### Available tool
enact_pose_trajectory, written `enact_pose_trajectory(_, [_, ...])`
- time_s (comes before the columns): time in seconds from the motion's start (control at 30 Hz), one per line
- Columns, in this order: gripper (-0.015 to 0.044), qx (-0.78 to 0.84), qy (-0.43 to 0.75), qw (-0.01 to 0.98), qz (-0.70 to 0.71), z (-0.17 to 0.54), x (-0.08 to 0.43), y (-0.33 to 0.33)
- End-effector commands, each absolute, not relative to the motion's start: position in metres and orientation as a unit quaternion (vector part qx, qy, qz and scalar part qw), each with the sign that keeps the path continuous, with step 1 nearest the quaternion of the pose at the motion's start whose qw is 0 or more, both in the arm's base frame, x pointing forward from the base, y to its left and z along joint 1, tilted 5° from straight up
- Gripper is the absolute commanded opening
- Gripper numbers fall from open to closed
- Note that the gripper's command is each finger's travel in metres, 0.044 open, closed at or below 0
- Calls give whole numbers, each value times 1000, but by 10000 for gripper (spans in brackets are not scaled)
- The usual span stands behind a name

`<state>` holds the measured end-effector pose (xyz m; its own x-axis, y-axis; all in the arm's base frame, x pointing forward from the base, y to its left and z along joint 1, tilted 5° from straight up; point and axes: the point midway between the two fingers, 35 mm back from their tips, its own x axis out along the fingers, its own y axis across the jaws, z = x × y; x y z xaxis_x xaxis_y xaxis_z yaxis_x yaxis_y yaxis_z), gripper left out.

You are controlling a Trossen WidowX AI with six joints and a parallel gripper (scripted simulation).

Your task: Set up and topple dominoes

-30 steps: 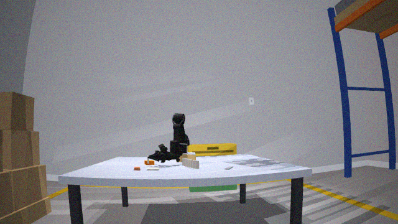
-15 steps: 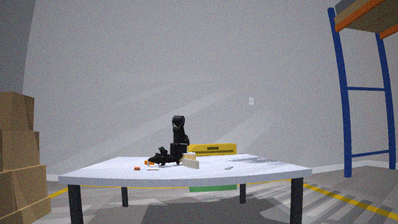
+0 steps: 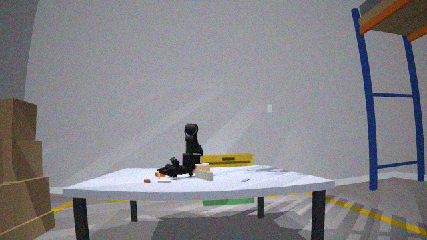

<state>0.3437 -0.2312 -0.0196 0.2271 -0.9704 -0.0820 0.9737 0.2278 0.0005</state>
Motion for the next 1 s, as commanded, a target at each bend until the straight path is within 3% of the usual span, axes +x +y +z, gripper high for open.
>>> enact_pose_trajectory(0.0, [440, 25, 32, 782, -622, -5, 344, -233])
enact_pose_trajectory(0.33, [440, 28, 42, 787, -615, 29, 349, -240])
enact_pose_trajectory(0.6, [440, 89, 185, 813, -544, 21, 412, -295])
enact_pose_trajectory(0.97, [440, 198, 288, 800, -487, 24, 433, -320])
